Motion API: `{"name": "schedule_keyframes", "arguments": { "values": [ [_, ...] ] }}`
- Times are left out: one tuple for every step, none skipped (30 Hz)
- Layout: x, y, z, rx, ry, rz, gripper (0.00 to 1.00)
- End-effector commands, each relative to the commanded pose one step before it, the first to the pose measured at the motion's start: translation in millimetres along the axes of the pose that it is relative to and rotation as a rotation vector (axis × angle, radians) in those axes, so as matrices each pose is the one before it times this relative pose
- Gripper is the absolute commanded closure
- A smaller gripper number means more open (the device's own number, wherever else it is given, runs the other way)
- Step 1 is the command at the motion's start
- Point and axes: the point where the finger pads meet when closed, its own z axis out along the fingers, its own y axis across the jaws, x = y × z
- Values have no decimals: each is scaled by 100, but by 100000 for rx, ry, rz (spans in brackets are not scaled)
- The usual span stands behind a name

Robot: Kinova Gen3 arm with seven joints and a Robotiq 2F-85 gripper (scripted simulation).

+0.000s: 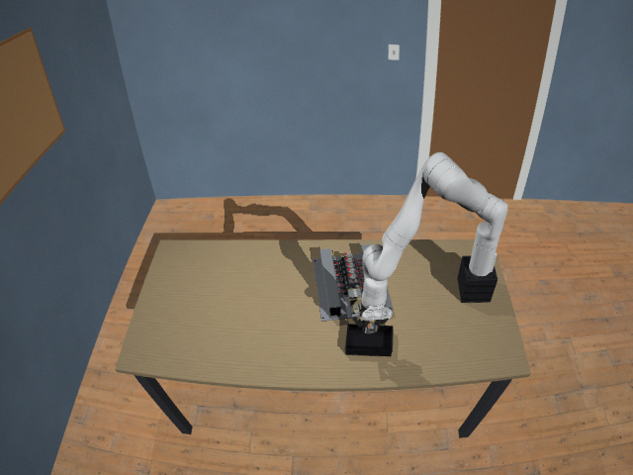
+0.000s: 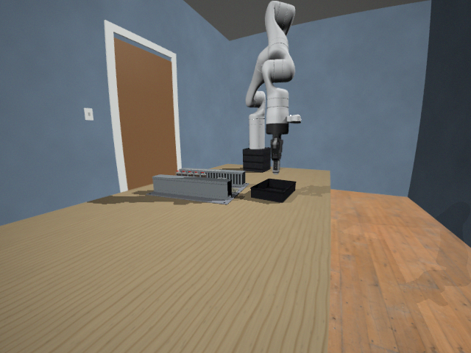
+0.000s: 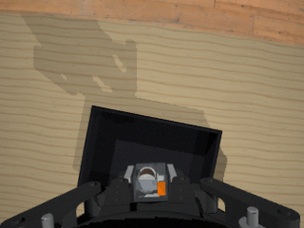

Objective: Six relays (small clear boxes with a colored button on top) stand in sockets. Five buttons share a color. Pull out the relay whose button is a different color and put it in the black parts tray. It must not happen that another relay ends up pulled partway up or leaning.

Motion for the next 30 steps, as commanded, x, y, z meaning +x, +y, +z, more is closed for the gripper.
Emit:
{"name": "schedule_keyframes", "arguments": {
  "values": [
    [-249,-176,966,715,-472,222,100],
    [1,1,250,0,0,-1,100],
    [1,0,250,0,0,0,100],
    [0,0,0,0,0,0,100],
    [0,0,0,0,0,0,100],
    [0,-1,249,0,0,1,100],
    [1,0,250,0,0,0,100],
    [1,1,251,0,0,-1,100],
    [1,0,248,0,0,0,100],
    [0,-1,245,0,0,1,100],
    [1,0,245,0,0,-1,100],
    [1,1,242,0,0,-1,100],
    [1,0,237,0,0,0,100],
    [0,-1,231,0,0,1,100],
    [1,0,226,0,0,0,100],
    [1,1,220,0,0,-1,100],
    [1,0,212,0,0,0,100],
    [0,-1,204,0,0,1,100],
    [0,-1,196,0,0,1,100],
    [1,1,185,0,-1,-1,100],
    [0,0,0,0,0,0,100],
    [0,0,0,0,0,0,100],
    [1,1,176,0,0,-1,100],
    [1,0,166,0,0,0,100],
    [0,-1,157,0,0,0,100],
    [0,-1,147,0,0,1,100],
    [0,0,136,0,0,0,100],
    [1,1,125,0,0,-1,100],
    [1,1,115,0,0,-1,100],
    [0,0,105,0,0,0,100]
  ]
}}
